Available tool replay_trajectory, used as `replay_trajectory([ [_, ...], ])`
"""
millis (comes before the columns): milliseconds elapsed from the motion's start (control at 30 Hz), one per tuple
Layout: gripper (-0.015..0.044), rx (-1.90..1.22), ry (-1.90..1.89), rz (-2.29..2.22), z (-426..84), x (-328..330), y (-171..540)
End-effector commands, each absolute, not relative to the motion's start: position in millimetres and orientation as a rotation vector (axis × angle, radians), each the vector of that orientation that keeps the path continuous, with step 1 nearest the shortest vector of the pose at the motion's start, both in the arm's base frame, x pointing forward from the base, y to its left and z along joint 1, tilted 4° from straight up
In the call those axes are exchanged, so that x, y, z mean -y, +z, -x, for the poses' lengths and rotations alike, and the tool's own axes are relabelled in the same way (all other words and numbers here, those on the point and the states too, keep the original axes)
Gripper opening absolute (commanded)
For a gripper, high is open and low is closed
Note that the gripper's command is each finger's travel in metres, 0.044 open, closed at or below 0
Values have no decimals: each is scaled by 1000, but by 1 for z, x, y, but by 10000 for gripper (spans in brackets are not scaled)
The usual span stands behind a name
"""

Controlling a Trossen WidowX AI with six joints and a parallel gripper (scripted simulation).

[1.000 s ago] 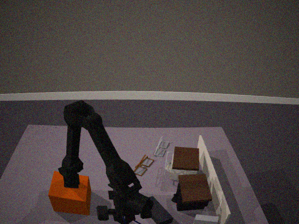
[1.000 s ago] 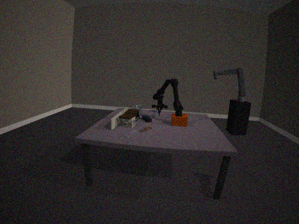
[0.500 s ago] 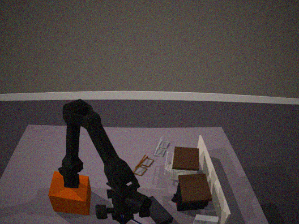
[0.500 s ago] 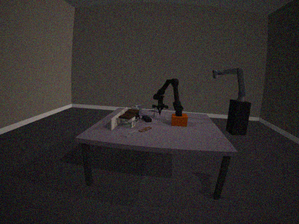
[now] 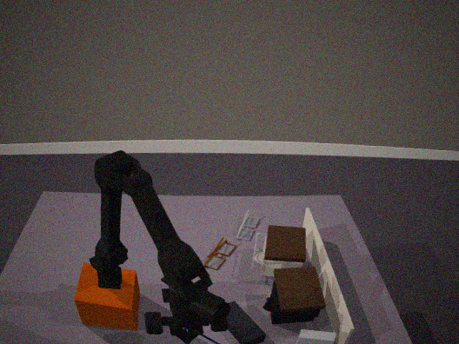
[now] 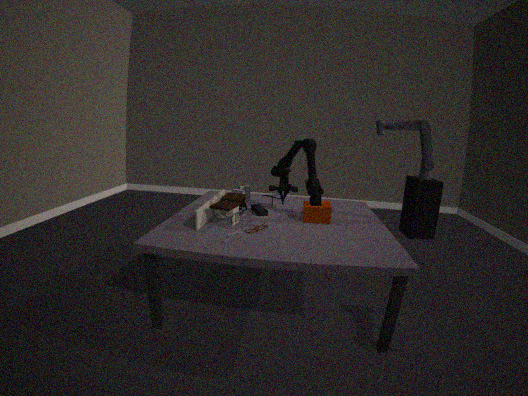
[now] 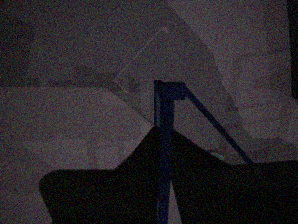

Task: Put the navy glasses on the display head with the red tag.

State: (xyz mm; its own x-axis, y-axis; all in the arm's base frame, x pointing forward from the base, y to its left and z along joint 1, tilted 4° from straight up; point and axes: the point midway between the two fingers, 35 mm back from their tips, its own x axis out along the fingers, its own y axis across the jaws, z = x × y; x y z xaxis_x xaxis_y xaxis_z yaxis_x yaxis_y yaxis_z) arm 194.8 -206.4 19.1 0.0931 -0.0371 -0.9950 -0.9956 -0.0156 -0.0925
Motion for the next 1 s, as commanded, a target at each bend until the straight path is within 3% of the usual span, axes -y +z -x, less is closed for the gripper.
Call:
replay_trajectory([
  [0, 0, -1160, 1136, 1281, -192, 202, 17],
  [967, 0, -1159, 1136, 1280, -189, 185, 16],
])
